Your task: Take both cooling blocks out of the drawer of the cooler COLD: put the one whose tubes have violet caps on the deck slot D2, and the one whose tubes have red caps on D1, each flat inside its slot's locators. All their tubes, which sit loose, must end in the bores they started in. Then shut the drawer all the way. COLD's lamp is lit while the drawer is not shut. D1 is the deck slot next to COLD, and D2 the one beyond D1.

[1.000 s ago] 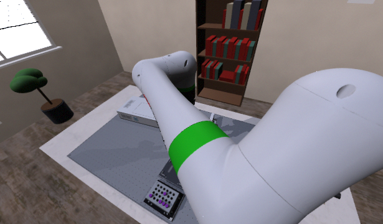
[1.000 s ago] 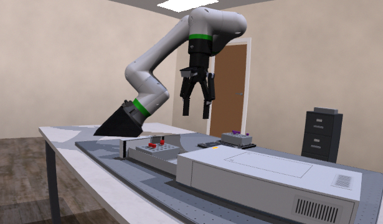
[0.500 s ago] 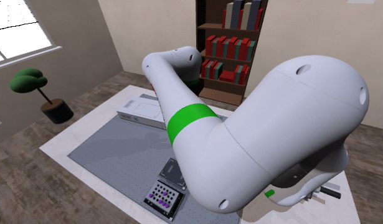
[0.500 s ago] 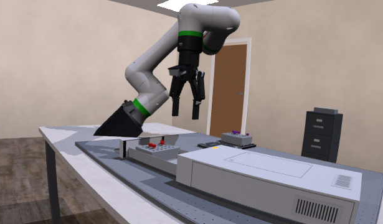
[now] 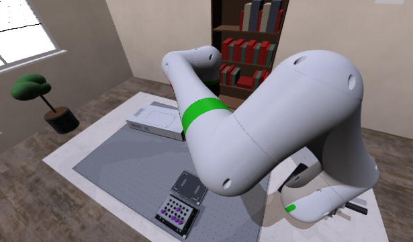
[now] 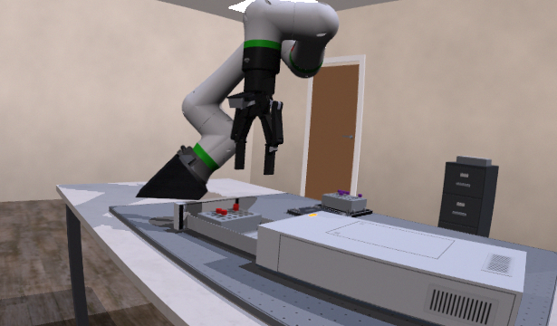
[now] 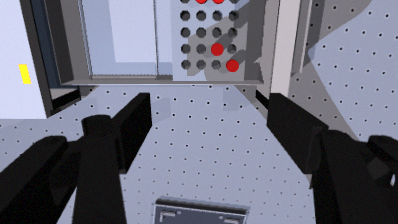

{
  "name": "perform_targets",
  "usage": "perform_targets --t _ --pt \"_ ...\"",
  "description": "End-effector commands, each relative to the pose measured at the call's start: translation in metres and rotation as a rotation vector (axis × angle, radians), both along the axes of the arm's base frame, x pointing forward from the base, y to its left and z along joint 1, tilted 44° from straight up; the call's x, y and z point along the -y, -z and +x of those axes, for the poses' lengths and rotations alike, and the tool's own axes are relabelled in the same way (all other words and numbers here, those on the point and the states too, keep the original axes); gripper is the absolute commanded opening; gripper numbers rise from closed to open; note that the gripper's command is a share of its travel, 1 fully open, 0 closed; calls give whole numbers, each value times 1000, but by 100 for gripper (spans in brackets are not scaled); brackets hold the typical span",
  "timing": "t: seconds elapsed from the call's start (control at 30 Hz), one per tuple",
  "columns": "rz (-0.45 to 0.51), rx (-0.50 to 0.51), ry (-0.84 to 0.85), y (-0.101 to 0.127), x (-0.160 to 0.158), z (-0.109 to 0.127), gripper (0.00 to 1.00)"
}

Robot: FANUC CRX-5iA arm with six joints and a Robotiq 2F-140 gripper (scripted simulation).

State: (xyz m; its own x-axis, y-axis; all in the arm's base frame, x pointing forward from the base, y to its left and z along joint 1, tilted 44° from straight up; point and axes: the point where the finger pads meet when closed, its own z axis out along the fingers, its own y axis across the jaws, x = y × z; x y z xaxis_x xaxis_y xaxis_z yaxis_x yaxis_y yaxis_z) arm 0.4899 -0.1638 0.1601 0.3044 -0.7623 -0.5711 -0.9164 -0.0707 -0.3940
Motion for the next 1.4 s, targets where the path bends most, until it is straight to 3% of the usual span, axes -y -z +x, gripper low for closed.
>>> perform_targets --t 0.0,0.7,1.37 --pt "-1 1 0 4 6 2 66" --pt "-1 1 0 45 61 20 66" --pt "-1 1 0 47 51 21 66"
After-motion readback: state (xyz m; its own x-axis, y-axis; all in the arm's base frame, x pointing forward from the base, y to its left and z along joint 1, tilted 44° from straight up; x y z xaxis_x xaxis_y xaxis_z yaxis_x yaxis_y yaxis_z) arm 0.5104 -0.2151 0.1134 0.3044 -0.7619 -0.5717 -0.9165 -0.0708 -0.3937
